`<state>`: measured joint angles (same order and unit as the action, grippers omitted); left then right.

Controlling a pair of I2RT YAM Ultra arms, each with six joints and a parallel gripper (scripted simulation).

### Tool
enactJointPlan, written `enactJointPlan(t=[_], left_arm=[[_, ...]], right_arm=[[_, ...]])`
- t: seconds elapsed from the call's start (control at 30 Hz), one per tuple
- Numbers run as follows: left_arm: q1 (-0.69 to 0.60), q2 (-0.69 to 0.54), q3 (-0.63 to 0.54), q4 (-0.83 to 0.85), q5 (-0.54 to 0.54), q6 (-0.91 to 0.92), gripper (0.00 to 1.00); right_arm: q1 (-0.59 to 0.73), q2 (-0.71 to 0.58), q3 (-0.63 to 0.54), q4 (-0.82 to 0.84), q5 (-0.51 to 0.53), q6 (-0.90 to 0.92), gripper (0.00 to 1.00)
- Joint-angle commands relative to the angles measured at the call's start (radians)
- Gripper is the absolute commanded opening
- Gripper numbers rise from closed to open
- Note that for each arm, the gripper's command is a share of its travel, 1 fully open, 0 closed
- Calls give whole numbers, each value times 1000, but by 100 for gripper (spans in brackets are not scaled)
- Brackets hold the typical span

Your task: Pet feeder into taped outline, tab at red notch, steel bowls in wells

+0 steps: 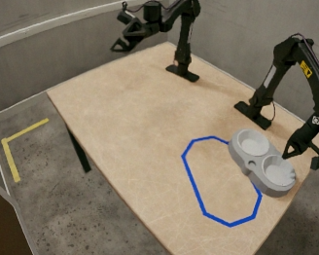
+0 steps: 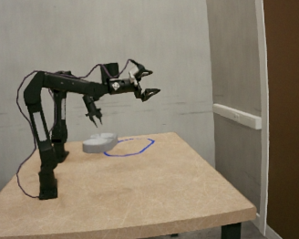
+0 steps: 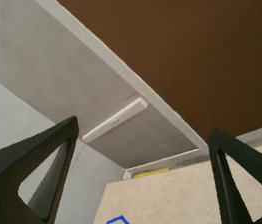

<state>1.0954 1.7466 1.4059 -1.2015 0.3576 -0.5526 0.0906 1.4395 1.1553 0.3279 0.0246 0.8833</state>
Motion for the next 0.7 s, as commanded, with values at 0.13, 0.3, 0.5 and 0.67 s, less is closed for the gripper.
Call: enactJointPlan(t=[0.13, 0.3, 0.5, 0.67], left_arm=[[-214, 54, 59, 12, -160, -145, 30], [-294, 69, 71, -4, -238, -201, 30], [-475, 103, 85, 12, -358, -300, 30], [-555, 125, 102, 25, -391, -330, 30]], right_arm=[[-40, -185, -2, -134, -12, -428, 100], [-61, -238, -66, -214, -35, -596, 100], [-86, -364, -87, -306, -34, -868, 100], [-98, -419, -97, -360, -33, -946, 100]])
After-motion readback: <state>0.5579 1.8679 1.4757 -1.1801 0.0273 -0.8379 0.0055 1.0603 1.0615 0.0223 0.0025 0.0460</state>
